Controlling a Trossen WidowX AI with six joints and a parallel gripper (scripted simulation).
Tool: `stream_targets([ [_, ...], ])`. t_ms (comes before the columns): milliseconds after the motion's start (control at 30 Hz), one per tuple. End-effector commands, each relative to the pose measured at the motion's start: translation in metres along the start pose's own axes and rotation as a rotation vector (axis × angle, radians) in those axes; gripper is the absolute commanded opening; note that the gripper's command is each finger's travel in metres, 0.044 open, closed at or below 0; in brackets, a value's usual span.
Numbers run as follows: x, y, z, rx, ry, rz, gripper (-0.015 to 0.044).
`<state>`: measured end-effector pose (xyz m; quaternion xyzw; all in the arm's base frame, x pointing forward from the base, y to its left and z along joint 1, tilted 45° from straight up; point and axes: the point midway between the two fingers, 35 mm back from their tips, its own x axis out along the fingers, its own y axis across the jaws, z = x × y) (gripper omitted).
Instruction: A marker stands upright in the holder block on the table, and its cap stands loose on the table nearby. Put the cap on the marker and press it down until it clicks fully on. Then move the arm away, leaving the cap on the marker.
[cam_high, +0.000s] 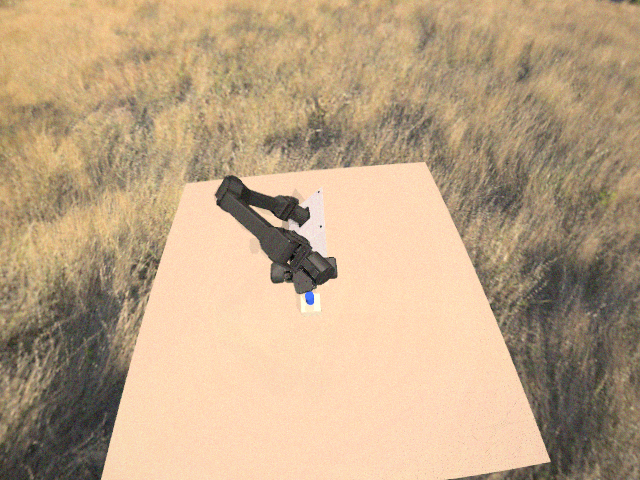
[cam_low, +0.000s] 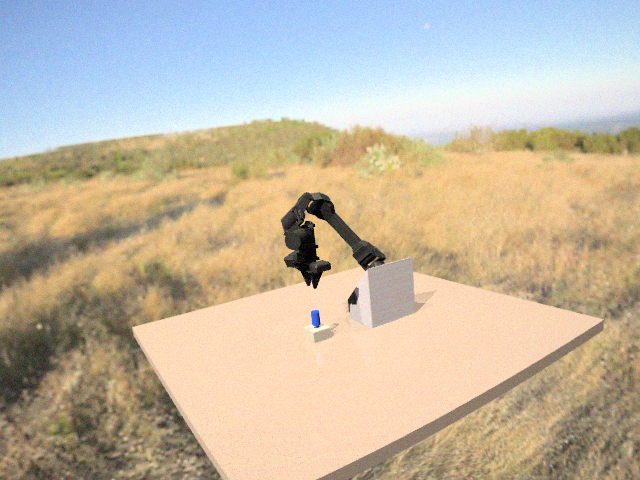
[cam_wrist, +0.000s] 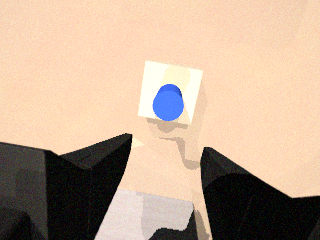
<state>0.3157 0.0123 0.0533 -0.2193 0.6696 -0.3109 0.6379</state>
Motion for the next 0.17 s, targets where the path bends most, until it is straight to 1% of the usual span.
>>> stream_targets([
  [0, -0.0014, 0.0002, 0.0001, 0.004, 0.0, 0.004, 0.0315],
  [133, -0.0014, 0.0002, 0.0001, 0.004, 0.0, 0.004, 0.042],
])
